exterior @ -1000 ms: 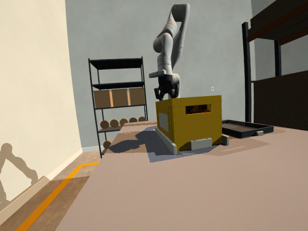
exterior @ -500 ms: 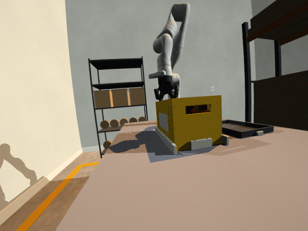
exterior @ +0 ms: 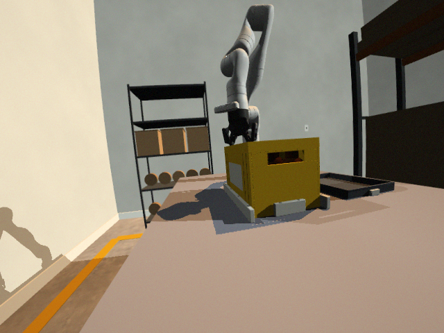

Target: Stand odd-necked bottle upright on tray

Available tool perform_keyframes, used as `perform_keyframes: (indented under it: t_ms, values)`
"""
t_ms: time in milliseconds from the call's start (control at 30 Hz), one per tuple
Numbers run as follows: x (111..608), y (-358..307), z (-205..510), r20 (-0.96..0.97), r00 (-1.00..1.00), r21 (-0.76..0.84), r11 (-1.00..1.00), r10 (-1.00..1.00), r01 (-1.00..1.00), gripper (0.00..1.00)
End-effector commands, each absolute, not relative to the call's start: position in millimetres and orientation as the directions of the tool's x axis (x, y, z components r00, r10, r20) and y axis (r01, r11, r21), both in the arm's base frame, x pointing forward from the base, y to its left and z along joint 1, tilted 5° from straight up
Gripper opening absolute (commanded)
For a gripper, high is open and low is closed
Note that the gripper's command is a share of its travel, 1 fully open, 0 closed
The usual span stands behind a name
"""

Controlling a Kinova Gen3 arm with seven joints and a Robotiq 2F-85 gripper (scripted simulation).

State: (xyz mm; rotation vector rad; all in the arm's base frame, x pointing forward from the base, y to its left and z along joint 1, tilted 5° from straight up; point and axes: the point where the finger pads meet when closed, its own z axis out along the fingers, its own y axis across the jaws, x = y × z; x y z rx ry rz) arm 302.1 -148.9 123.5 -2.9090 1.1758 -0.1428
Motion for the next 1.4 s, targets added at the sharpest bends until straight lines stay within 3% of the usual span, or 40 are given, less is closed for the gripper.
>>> perform_keyframes:
  t_ms: [0, 500, 533, 1367]
  values:
    - [302.4, -149.1, 123.8, 0.085, 0.715, -0.035, -0.72, -0.694, -0.693, 0.64]
    - [302.4, -149.1, 123.8, 0.085, 0.715, -0.035, -0.72, -0.694, -0.693, 0.64]
    - [302.4, -149.1, 123.8, 0.085, 0.715, -0.035, -0.72, -0.694, -0.693, 0.0]
    - [302.4, -149.1, 123.8, 0.085, 0.715, -0.035, -0.72, -0.694, -0.693, 0.0]
